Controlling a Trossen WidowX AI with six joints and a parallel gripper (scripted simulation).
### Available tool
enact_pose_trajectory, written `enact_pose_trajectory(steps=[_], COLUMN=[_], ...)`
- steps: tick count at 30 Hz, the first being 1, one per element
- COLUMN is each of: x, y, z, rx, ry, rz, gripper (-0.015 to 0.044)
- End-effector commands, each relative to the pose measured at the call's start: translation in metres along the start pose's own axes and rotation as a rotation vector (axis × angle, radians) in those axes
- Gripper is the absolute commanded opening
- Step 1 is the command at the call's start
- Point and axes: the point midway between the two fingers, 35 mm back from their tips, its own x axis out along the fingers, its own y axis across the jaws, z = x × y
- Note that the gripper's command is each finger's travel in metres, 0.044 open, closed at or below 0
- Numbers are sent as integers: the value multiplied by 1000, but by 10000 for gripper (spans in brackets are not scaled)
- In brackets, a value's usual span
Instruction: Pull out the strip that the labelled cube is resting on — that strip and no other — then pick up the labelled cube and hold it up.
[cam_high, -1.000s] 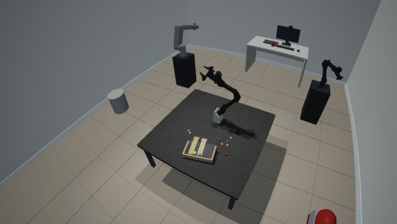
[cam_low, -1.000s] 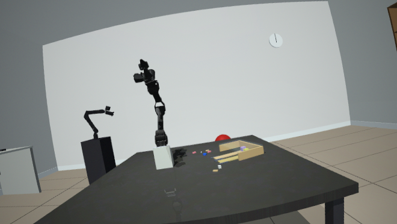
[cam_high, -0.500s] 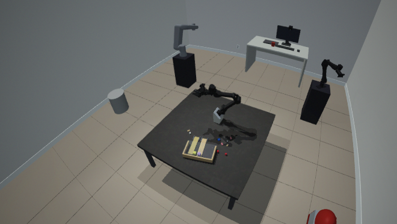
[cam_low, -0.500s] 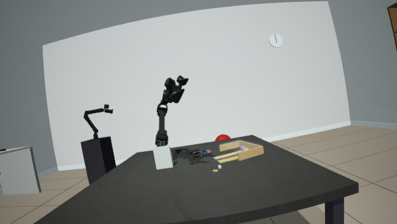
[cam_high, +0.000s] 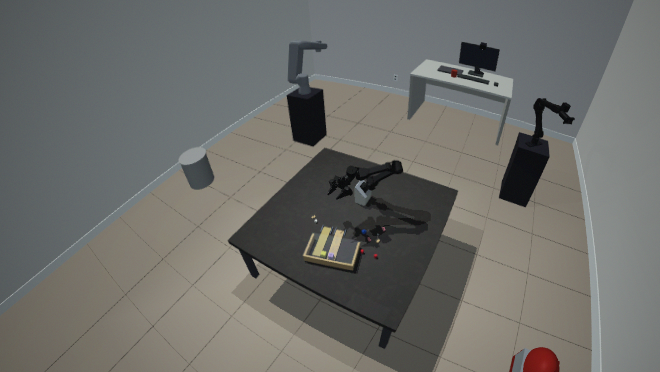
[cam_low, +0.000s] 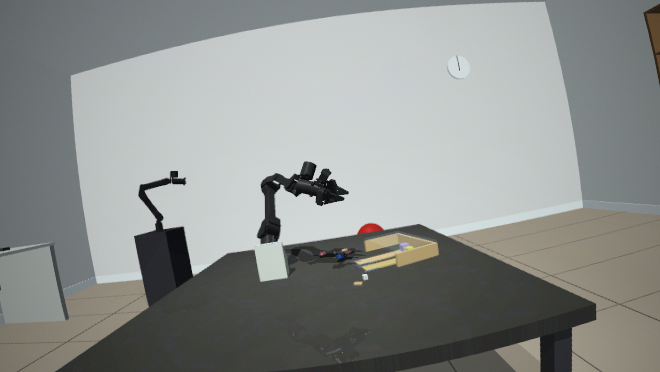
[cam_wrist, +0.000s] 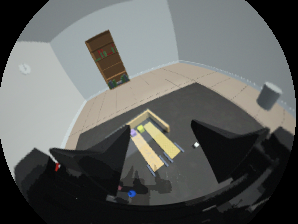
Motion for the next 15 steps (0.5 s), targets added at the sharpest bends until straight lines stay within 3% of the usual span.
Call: enact_pose_trajectory(steps=[1,4,15], x=[7,6,6], y=[27,38,39], z=[-66,-101,-103], rx=[-218,-324,-332], ry=[170,252,258], rz=[151,241,247], gripper=[400,400,400])
